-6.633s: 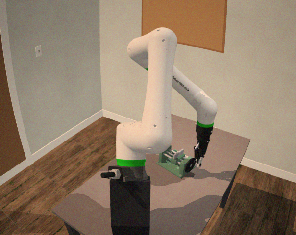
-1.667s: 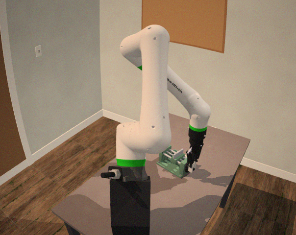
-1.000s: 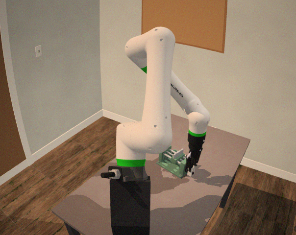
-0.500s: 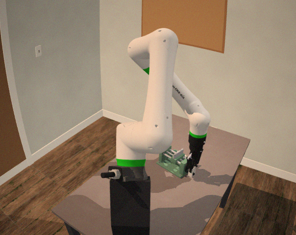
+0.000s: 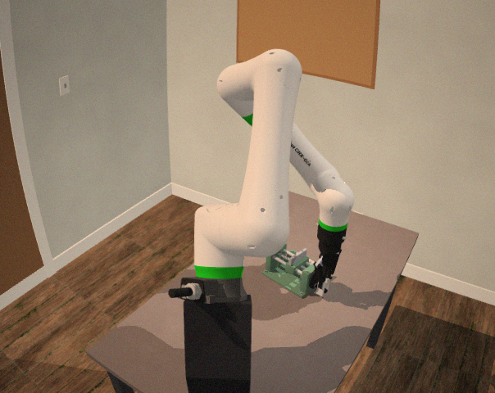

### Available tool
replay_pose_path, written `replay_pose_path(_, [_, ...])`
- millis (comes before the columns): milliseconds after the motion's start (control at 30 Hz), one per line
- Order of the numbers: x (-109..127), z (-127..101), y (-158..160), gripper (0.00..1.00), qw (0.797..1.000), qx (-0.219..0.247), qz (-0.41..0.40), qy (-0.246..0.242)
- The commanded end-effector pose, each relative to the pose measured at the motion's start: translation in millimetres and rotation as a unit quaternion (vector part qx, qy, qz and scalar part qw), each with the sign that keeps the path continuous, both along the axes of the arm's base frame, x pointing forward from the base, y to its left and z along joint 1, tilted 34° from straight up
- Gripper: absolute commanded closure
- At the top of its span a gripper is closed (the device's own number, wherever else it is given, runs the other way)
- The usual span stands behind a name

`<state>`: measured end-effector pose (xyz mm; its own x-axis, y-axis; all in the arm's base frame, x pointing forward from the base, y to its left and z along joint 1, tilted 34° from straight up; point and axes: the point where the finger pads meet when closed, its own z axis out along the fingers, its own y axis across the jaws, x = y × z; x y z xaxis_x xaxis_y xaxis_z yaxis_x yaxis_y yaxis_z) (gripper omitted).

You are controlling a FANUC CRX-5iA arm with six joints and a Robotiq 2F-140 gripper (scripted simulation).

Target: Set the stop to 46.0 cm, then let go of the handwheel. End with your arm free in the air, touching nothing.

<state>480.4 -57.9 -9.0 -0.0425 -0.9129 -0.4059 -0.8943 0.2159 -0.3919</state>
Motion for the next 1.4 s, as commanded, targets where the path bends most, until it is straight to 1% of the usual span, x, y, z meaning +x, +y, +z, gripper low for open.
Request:
replay_pose_path(0, [2,0,0,0.96,1.0,0.0,0.0,0.0])
replay_pose_path(367, [11,3,-2,0.96,1.0,0.0,0.0,0.0])
replay_pose_path(1367, [20,8,-5,0.96,1.0,0.0,0.0,0.0])
